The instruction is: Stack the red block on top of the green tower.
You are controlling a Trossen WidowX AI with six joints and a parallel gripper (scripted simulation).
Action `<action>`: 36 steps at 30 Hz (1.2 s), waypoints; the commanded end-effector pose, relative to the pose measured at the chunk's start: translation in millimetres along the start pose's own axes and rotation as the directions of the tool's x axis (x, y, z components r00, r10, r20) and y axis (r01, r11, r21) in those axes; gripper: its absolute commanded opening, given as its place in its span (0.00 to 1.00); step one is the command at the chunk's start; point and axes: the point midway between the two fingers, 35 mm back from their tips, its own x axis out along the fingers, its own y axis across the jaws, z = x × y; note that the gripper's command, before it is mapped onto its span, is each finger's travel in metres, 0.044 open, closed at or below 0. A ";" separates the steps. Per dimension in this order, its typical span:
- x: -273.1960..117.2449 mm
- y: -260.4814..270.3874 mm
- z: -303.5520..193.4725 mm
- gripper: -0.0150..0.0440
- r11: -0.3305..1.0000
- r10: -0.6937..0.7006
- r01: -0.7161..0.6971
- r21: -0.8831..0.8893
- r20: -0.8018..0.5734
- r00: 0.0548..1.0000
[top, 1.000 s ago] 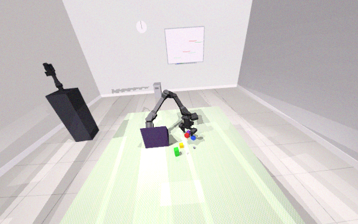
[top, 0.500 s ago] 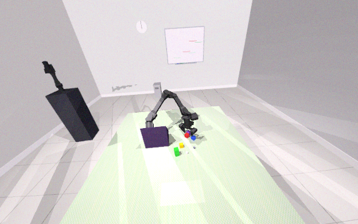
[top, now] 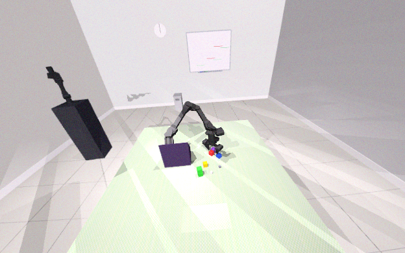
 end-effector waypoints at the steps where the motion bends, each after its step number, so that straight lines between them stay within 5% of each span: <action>1: 14.9 8.9 -6.5 1.00 0.999 0.038 -0.038 0.000 -0.031 0.999; 13: -76.2 -3.6 2.5 1.00 1.000 -0.003 0.003 -0.001 -0.002 1.000; 25: -73.0 6.7 -3.8 1.00 0.999 0.034 -0.034 -0.001 -0.033 0.999; 36: -27.3 7.6 -5.2 1.00 0.999 0.036 -0.036 0.000 -0.032 0.999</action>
